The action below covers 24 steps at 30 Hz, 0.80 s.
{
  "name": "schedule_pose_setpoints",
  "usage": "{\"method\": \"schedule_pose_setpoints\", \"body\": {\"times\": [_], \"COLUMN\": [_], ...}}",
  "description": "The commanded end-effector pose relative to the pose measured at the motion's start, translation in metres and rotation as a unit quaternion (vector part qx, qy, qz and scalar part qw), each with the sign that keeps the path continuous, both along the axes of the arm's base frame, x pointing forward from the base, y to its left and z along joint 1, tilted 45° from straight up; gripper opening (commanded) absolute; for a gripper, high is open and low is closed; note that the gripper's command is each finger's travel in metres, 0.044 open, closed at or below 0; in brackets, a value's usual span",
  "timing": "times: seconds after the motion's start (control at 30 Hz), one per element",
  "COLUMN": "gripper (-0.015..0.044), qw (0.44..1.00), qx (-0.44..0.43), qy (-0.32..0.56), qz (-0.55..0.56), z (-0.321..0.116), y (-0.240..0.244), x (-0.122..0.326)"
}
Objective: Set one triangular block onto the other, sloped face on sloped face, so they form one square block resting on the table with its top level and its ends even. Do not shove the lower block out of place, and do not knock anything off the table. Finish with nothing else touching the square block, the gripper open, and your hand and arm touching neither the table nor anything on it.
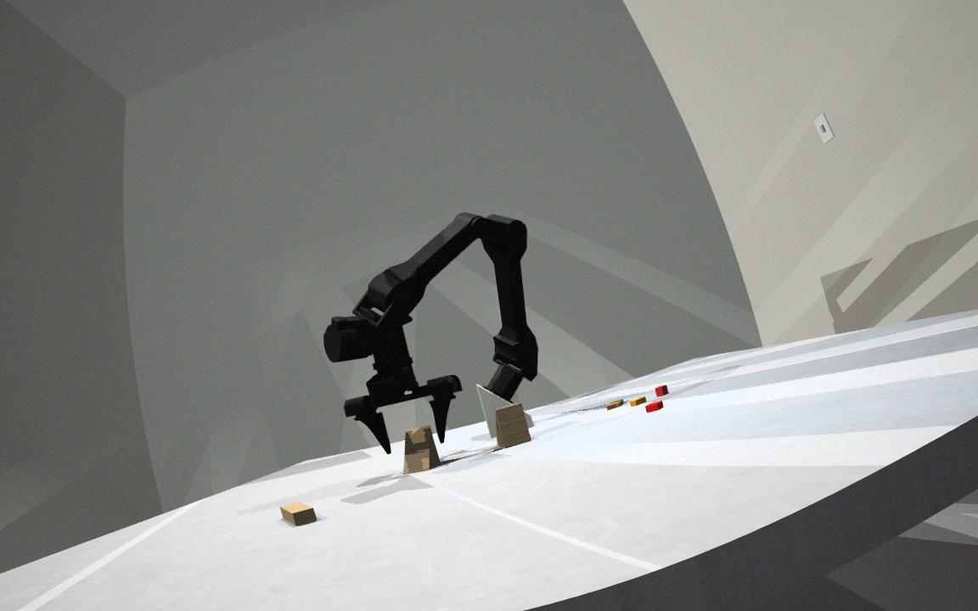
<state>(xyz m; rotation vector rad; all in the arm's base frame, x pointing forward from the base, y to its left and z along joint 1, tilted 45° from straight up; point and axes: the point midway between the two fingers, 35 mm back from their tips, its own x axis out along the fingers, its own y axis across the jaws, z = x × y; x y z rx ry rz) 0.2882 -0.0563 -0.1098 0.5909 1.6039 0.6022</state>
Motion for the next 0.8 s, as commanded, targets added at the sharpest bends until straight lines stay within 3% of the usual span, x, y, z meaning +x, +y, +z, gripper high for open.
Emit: {"method": "schedule_pose_setpoints", "body": {"times": [0.0,0.47,0.77], "gripper": [0.0440,0.0440,0.0204], "qw": [1.000,1.000,1.000], "qx": [0.002,0.003,0.003], "qy": [0.000,0.000,0.000], "qz": [-0.002,-0.002,-0.002], "z": [-0.004,-0.016,-0.016], "y": [0.006,0.022,0.022], "x": [-0.001,-0.005,-0.005]}}
